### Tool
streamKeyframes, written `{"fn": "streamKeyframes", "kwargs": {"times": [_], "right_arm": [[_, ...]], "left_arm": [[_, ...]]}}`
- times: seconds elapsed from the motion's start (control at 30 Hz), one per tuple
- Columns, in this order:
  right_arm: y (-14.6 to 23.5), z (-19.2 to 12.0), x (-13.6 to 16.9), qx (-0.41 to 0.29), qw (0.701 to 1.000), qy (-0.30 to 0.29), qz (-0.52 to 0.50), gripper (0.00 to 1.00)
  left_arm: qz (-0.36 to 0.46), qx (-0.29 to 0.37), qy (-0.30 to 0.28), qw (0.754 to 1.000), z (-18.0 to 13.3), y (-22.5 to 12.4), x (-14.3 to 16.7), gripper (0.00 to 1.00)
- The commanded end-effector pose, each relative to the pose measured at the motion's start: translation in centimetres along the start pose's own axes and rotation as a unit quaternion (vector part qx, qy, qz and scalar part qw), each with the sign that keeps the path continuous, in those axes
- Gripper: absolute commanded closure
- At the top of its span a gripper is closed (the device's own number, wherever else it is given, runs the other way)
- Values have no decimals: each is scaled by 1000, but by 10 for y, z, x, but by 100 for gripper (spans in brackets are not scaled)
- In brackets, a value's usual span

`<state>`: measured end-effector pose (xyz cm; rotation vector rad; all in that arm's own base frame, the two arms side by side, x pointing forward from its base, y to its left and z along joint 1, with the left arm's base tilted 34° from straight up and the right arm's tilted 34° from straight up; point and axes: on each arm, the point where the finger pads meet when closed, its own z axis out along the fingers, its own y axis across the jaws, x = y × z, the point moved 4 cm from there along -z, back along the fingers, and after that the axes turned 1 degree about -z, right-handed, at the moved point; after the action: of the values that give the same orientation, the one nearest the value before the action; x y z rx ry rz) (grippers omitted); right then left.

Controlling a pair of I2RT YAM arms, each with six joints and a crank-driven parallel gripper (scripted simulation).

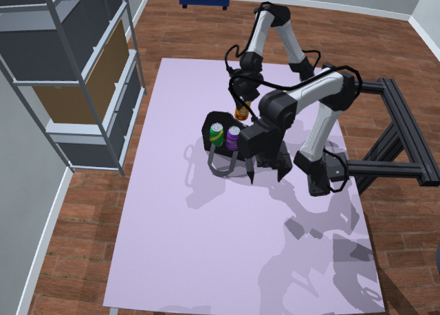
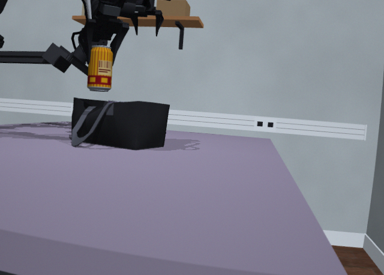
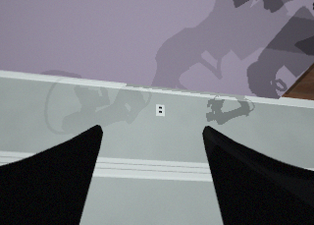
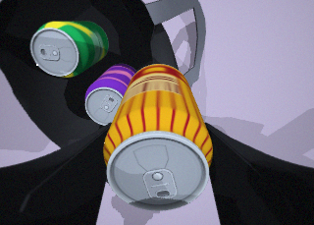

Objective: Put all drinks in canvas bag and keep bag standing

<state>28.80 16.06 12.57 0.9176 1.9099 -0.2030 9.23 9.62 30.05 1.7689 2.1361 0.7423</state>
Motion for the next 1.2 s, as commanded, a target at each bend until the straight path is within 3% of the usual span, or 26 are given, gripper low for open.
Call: {"fn": "streamKeyframes", "kwargs": {"times": [0.0, 1.07, 1.17], "right_arm": [[14, -15, 4, -14, 1000, -8, 13, 26], [54, -53, 73, -17, 1000, -3, 4, 26], [59, -58, 61, -30, 999, 1, 17, 26]], "left_arm": [[7, -8, -4, 1000, -7, 2, -1, 9], [0, -11, 1, 1000, -8, 1, 3, 9], [0, -11, 1, 1000, -8, 1, 3, 9]]}}
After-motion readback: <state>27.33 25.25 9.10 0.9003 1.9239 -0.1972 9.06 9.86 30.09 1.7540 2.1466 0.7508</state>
